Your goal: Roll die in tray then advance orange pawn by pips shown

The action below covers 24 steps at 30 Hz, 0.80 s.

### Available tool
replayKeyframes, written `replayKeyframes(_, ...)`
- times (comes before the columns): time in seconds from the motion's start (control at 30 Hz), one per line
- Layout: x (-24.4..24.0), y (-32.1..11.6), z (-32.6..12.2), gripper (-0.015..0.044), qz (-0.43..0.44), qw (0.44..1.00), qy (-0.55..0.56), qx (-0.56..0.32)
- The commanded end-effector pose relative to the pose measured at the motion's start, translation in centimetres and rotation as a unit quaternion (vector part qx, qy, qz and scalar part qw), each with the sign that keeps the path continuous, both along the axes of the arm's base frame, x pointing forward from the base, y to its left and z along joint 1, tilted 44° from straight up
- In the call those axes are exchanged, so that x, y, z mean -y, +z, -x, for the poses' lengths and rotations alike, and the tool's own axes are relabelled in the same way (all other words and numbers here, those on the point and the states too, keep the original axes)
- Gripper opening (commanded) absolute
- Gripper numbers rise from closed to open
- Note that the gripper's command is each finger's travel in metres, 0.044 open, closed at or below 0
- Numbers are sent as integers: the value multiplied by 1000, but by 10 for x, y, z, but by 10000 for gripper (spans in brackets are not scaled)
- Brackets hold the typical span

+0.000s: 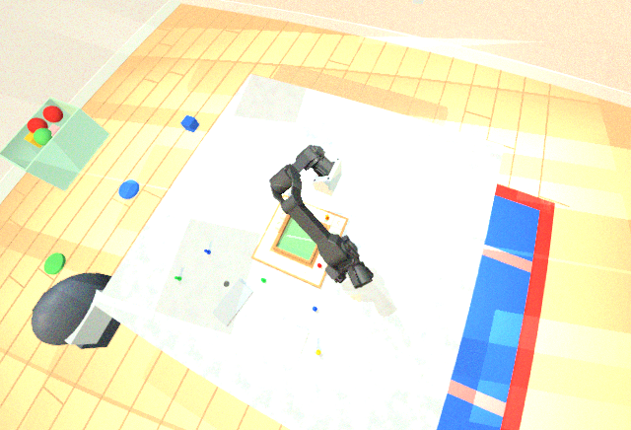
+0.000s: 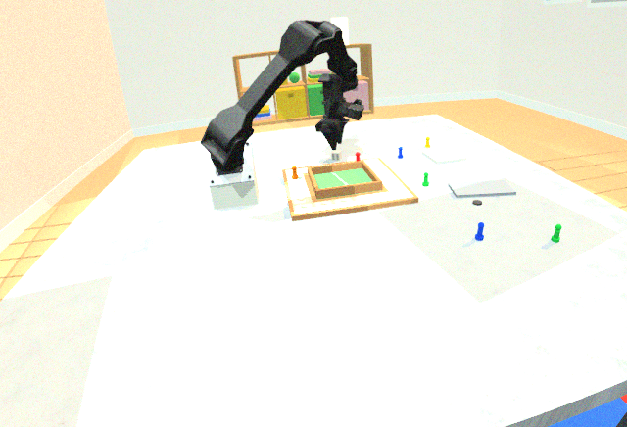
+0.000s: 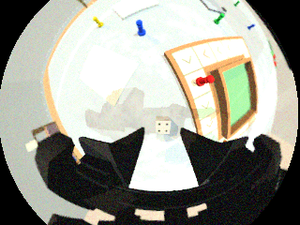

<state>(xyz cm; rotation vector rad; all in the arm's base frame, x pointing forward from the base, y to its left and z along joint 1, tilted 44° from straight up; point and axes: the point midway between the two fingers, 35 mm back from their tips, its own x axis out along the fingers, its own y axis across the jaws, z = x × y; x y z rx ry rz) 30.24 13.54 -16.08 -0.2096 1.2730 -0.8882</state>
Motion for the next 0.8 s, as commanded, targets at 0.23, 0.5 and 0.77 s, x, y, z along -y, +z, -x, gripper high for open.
replayKeyframes(0.23, 17, -17, 2, 275, 7, 1000, 0, -6)
replayKeyframes(0.5, 21, -22, 2, 249, 7, 1000, 0, -5)
replayKeyframes(0.77, 21, -22, 2, 97, 7, 1000, 0, -5)
